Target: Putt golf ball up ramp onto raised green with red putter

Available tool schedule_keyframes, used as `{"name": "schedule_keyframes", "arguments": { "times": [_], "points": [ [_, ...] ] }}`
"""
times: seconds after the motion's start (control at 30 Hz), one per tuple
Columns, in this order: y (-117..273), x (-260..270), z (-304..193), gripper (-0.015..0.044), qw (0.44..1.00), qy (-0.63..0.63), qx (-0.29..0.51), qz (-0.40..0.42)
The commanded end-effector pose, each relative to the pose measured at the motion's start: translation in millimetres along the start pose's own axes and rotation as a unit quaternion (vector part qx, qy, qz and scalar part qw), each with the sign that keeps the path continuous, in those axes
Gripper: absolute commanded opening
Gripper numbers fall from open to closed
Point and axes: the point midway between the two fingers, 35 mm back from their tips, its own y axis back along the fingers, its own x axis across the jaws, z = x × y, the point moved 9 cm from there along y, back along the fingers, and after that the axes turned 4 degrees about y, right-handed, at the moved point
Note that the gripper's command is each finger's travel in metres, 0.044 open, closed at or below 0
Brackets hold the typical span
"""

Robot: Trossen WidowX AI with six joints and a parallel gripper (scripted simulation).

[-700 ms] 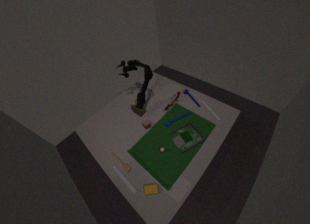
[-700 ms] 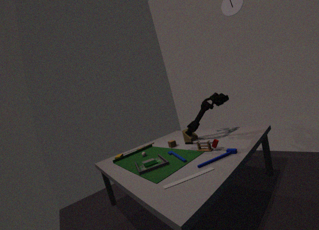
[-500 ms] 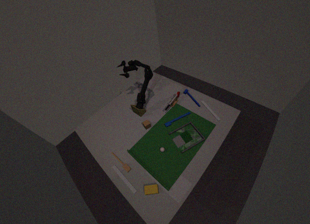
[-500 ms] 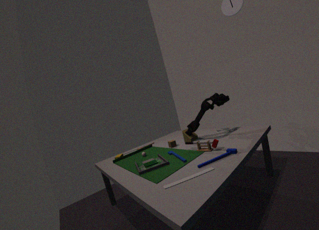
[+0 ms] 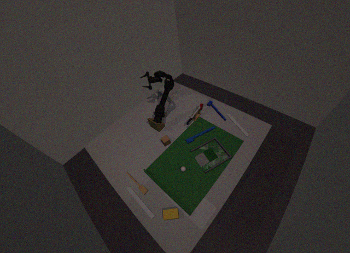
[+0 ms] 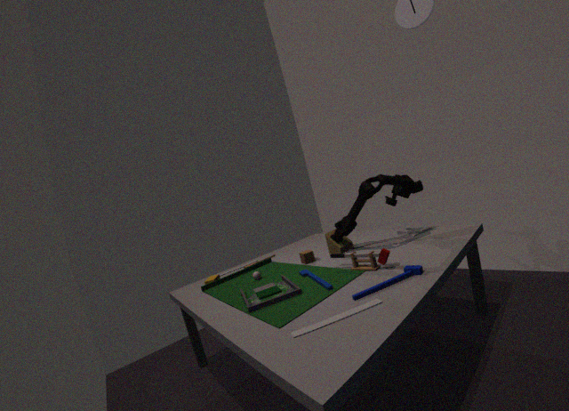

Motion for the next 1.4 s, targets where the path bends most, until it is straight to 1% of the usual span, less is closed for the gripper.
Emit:
{"name": "schedule_keyframes", "arguments": {
  "times": [0.0,0.17,0.33,0.67,0.87,1.07,1.17,1.37],
  "points": [
    [31.8,-15.2,9.4,0.0440,0.997,0.041,-0.064,-0.010],
    [79.2,-40.5,19.9,0.0440,0.983,0.093,-0.154,-0.042],
    [126.8,-65.8,20.6,0.0440,0.958,0.140,-0.235,-0.091],
    [218.1,-113.7,-6.3,0.0440,0.879,0.209,-0.359,-0.236],
    [269.3,-140.2,-41.9,0.0440,0.814,0.232,-0.402,-0.350],
    [312.1,-163.0,-91.1,0.0440,0.746,0.227,-0.416,-0.468],
    [329.6,-174.8,-122.9,0.0440,0.718,0.200,-0.418,-0.519],
    [351.4,-193.7,-193.6,0.0440,0.671,0.123,-0.415,-0.603]
  ]
}}
